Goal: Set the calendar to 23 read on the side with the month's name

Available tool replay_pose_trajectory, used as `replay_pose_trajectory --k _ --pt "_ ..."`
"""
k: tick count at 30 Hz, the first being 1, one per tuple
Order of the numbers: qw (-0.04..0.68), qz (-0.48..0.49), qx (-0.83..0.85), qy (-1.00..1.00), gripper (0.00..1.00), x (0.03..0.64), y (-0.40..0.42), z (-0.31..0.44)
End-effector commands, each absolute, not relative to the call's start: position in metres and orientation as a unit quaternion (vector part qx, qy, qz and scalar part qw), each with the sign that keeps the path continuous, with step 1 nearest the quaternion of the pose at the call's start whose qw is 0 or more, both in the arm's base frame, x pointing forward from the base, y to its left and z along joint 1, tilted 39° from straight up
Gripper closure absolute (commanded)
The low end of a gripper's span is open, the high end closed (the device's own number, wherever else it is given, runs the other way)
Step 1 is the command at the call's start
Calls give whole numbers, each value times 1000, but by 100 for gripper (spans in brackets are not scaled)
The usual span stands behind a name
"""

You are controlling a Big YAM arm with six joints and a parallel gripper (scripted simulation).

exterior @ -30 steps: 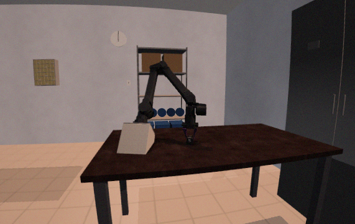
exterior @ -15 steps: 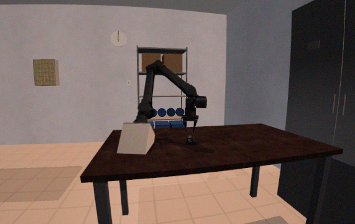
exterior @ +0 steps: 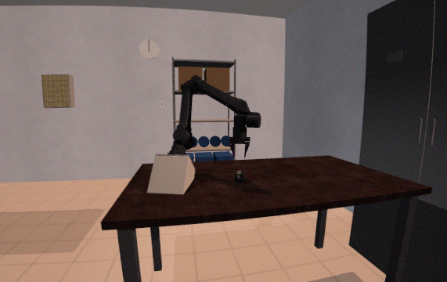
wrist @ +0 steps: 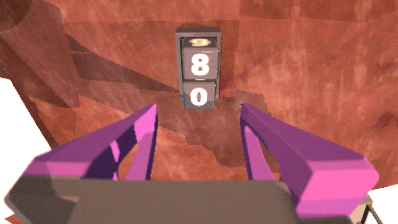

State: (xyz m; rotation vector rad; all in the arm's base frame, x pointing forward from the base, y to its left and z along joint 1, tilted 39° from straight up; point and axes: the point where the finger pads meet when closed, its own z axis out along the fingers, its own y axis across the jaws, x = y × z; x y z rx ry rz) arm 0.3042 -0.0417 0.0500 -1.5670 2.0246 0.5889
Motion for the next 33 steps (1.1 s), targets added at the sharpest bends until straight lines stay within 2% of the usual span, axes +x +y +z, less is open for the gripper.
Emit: replay_pose_trajectory --k 1,20,33 --pt "263 201 -585 741 0 311 -49 57" --pt "262 202 -583 742 0 311 -49 57" --pt "268 186 -585 743 0 317 -74 88"
